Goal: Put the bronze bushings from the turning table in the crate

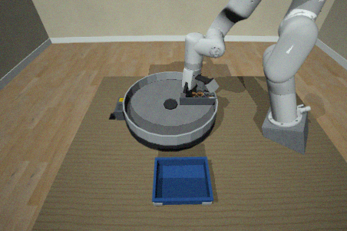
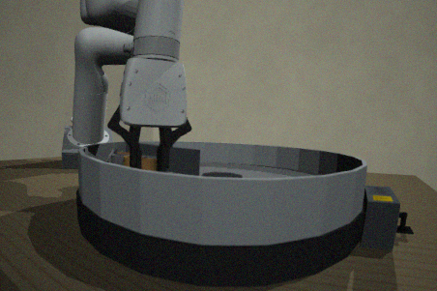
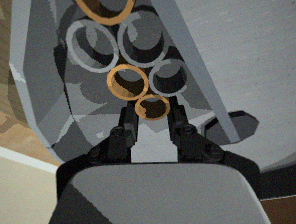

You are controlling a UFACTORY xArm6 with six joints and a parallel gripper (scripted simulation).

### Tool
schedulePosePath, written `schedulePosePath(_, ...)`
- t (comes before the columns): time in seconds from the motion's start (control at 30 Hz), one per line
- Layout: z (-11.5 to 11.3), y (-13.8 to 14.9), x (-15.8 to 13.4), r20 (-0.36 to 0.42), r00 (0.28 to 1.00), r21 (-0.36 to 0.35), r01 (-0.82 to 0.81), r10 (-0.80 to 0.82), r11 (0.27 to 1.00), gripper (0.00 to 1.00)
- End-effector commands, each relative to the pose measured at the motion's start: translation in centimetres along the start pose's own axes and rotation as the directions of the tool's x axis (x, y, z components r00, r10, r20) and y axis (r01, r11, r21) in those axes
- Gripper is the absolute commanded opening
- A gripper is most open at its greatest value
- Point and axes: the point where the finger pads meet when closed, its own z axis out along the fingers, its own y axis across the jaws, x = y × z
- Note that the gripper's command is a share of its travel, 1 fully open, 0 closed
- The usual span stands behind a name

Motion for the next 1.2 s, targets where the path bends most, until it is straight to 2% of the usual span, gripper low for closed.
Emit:
schedulePosePath(0.0,-0.1,0.0,-0.1,0.003,1.0,-0.001,0.0,0.0,1.0,0.0)
schedulePosePath(0.73,-0.2,0.0,-0.1,0.003,1.0,-0.001,0.0,0.0,1.0,0.0)
schedulePosePath(1.03,-2.2,0.0,-0.1,0.003,1.0,-0.001,0.0,0.0,1.0,0.0)
schedulePosePath(1.17,-4.1,0.0,-0.1,0.003,1.0,-0.001,0.0,0.0,1.0,0.0)
